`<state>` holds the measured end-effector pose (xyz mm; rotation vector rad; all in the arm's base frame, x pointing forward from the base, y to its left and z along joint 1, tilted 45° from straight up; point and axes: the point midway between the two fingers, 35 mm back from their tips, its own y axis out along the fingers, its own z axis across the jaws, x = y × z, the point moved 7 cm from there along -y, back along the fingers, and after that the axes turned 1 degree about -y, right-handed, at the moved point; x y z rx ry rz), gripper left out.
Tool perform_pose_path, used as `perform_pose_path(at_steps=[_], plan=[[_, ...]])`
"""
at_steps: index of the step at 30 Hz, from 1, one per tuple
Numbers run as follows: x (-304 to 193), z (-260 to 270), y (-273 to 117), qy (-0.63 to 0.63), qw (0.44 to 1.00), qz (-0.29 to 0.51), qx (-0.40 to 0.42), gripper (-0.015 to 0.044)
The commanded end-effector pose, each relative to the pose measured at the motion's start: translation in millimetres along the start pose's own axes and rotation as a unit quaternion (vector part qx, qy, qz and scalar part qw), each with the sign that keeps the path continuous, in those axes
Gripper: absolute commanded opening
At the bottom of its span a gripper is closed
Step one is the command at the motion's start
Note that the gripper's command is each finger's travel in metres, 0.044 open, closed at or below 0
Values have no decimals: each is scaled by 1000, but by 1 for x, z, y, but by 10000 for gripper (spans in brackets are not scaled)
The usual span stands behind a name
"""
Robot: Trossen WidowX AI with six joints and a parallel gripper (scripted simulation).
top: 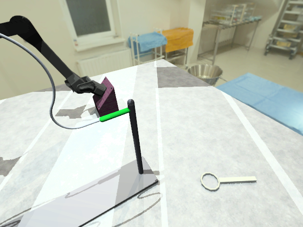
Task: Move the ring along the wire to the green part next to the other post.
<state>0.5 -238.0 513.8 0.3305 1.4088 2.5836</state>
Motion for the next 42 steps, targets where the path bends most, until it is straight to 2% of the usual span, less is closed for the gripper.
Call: perform_pose_path(at_steps=[1,9,16,25,31,37,42], plan=[[-1,-1,1,-5,1000,4,-1,374],[-54,-45,19,-191,964,184,-12,164],[-107,-84,21,-324,880,344,55,160],[-172,-126,5,-411,740,481,229,160],[-209,-146,-8,-420,655,509,367,160],[-241,-162,-25,-400,590,490,501,160],[-244,-164,-27,-397,584,485,515,160]])
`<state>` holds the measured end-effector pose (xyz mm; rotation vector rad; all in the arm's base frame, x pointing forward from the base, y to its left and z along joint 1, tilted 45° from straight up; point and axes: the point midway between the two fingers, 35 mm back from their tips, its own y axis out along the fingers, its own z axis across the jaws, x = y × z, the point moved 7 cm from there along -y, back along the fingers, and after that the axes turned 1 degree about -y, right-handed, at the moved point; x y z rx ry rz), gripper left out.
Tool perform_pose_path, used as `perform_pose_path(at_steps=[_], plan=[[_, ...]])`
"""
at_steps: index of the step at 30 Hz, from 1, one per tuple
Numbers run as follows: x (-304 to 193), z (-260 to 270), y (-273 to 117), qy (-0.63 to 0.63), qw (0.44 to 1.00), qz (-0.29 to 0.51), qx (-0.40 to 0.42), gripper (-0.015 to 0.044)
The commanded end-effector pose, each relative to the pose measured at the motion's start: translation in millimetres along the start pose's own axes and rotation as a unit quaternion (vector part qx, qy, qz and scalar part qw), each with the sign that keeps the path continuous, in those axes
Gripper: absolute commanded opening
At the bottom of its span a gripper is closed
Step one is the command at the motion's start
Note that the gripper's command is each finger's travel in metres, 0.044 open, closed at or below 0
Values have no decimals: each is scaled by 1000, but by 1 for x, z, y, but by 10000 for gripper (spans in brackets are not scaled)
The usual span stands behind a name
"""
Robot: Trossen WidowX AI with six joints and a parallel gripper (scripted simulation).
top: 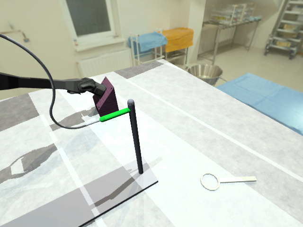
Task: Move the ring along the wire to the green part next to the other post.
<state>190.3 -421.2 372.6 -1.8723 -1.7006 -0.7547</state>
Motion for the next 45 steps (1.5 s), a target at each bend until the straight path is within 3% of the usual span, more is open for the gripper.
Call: perform_pose_path(at_steps=[1,6,12,45], plan=[[6,-3,0,-18,1000,-8,5,160],[11,-3,6,-18,1000,-8,5,160],[55,0,47,-17,1000,-10,3,160],[57,0,93,-16,1000,-11,2,160]])
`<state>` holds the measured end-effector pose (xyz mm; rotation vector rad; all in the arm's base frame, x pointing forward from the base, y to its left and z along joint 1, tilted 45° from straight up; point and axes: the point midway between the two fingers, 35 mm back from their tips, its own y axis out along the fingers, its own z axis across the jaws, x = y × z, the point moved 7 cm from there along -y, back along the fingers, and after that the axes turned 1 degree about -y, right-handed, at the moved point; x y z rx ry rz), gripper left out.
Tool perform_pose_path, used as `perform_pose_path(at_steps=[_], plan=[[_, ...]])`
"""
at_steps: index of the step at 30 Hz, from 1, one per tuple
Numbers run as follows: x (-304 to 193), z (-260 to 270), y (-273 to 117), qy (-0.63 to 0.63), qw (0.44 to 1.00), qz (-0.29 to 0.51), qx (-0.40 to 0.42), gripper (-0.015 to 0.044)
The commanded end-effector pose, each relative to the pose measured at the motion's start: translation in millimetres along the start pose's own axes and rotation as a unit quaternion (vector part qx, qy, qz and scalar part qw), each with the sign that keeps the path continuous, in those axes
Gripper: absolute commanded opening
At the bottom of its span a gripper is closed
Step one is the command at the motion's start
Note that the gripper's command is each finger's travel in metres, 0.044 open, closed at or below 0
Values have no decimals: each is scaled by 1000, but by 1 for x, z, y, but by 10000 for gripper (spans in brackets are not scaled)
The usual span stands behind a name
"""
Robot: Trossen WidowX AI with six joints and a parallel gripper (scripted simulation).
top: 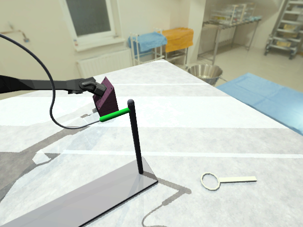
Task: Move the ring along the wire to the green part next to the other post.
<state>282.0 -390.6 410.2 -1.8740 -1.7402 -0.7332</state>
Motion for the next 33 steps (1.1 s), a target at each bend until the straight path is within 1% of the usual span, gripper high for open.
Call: perform_pose_path(at_steps=[1,18,33], plan=[[3,-1,6,-1,1000,-1,-1,160],[3,1,33,-1,1000,-2,-2,160],[3,1,34,-1,1000,-2,-2,160]])
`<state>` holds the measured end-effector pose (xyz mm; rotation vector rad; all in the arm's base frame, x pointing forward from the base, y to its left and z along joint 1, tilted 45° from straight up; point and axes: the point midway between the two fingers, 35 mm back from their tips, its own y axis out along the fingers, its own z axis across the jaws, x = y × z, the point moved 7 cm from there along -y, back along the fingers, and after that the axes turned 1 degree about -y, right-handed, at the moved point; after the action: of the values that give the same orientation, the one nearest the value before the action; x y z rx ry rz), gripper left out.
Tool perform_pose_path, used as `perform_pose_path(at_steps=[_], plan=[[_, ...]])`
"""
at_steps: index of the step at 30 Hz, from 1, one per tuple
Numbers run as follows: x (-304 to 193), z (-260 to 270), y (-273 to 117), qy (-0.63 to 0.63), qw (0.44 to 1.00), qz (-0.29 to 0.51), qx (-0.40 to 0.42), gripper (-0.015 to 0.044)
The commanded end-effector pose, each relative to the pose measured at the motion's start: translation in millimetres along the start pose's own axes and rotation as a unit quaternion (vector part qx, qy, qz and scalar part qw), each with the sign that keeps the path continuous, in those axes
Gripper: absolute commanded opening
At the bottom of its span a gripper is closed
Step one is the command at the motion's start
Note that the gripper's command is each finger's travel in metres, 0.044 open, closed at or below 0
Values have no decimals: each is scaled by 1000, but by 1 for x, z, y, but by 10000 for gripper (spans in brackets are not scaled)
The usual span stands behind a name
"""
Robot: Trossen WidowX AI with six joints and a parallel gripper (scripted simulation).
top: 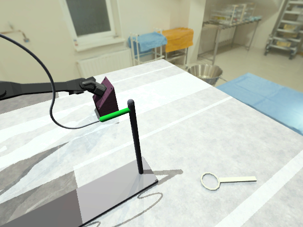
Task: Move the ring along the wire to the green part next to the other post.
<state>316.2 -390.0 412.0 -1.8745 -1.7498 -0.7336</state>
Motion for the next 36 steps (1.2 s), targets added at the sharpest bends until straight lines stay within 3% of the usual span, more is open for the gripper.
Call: perform_pose_path(at_steps=[1,6,11,13,19,36], plan=[[0,0,0,2,1000,1,-1,160],[0,0,0,2,1000,1,-1,160],[0,0,0,0,1000,0,0,29],[0,0,0,0,1000,0,0,15],[0,0,0,0,1000,0,0,-142],[18,3,0,3,1000,0,1,-150]])
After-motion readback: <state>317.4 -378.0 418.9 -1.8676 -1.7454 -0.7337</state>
